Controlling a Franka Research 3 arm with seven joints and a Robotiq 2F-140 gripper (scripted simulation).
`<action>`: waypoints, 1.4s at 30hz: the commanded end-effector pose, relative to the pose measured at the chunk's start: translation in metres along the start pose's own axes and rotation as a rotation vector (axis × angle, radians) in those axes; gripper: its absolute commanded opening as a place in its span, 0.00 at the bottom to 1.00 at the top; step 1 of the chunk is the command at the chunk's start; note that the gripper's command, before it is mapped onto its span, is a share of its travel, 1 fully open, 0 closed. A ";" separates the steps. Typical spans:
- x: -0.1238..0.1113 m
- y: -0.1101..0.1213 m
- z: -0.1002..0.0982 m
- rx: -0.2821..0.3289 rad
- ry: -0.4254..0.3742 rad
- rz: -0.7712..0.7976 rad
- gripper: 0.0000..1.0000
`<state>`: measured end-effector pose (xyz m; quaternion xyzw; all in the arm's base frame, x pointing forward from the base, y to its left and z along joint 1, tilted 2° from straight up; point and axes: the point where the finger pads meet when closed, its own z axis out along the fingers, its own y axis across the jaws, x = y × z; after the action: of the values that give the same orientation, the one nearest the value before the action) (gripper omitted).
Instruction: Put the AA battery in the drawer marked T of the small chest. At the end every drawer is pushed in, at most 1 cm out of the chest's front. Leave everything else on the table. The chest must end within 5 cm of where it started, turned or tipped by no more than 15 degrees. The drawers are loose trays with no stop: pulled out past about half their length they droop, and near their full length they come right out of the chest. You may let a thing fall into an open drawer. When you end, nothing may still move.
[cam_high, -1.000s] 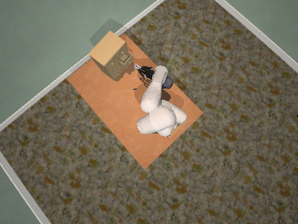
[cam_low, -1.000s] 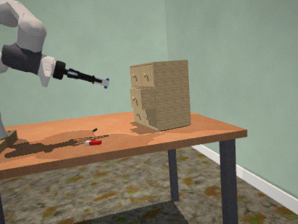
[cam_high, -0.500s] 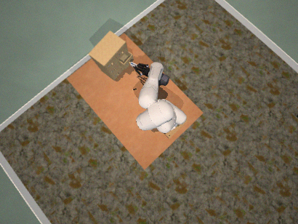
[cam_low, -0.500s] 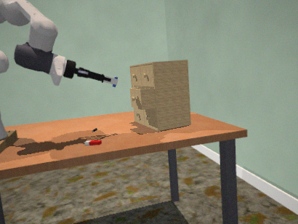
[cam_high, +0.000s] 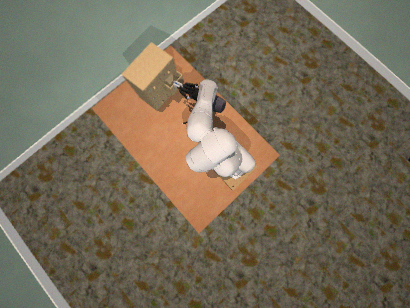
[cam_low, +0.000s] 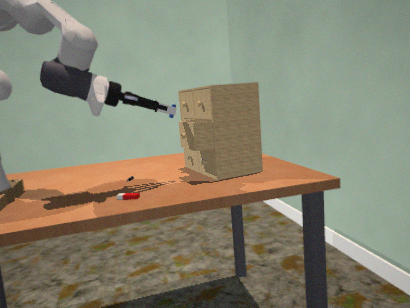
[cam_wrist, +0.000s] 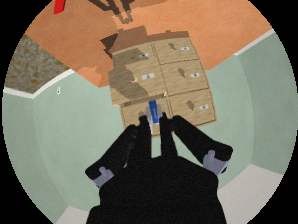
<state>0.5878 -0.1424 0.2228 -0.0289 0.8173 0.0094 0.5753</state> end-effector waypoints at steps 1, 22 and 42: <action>-0.002 -0.005 0.013 0.014 0.005 -0.010 0.06; -0.018 -0.006 0.058 0.014 0.005 -0.010 0.06; -0.020 -0.006 0.064 0.014 0.005 -0.010 0.06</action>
<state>0.6544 -0.1435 0.2194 -0.0330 0.8189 -0.0003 0.5730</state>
